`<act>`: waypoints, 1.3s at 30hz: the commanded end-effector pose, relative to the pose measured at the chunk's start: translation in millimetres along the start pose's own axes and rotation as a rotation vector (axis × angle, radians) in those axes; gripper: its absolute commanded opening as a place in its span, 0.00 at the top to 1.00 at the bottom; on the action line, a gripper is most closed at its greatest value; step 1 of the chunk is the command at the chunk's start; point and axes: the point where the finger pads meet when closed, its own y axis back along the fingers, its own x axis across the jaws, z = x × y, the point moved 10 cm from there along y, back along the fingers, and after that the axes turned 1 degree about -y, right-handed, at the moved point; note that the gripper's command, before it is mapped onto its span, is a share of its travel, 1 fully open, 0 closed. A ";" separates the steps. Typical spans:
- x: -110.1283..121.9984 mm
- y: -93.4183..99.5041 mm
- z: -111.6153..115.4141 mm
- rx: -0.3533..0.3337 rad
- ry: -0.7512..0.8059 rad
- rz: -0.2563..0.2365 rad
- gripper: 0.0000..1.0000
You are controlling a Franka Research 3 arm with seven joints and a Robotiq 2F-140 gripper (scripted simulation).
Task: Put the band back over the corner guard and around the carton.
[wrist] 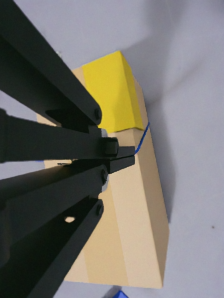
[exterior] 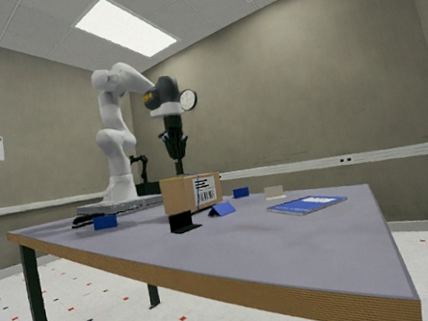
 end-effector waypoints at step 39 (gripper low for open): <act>-5.0 2.3 -24.8 -0.001 -0.001 0.000 0.90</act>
